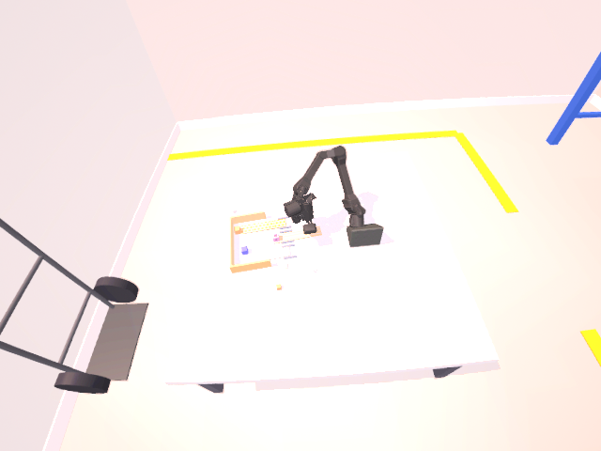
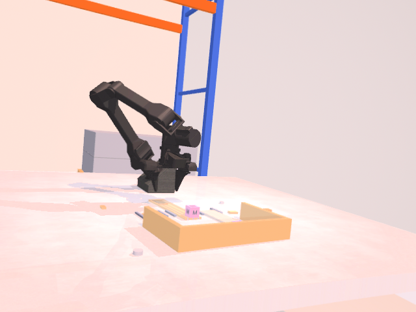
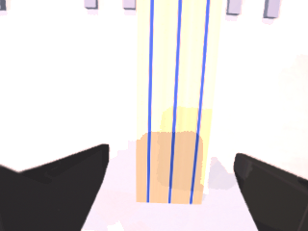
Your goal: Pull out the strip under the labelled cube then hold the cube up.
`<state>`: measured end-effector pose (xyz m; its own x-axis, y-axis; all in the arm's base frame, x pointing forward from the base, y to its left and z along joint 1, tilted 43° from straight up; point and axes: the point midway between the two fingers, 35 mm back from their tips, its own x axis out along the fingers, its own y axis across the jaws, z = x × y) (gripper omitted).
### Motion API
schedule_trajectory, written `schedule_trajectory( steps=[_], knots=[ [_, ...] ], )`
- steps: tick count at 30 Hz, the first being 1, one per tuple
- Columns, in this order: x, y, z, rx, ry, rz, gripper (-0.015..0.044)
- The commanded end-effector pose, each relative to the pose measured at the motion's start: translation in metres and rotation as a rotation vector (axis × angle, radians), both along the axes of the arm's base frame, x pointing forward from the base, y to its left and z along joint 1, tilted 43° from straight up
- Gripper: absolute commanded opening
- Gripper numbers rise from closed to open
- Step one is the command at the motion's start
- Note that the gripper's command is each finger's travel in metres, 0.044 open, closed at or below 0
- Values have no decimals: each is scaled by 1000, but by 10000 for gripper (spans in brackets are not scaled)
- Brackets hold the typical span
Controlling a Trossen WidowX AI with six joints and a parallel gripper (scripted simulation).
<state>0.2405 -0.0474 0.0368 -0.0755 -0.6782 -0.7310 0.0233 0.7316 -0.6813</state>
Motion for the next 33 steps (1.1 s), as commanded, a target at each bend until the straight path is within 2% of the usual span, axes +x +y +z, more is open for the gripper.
schedule_trajectory(
  steps=[1, 33],
  knots=[
    [16, 1, 1, -2, -6, 0, 440],
    [110, 7, 1, -2, -11, 0, 440]
  ],
)
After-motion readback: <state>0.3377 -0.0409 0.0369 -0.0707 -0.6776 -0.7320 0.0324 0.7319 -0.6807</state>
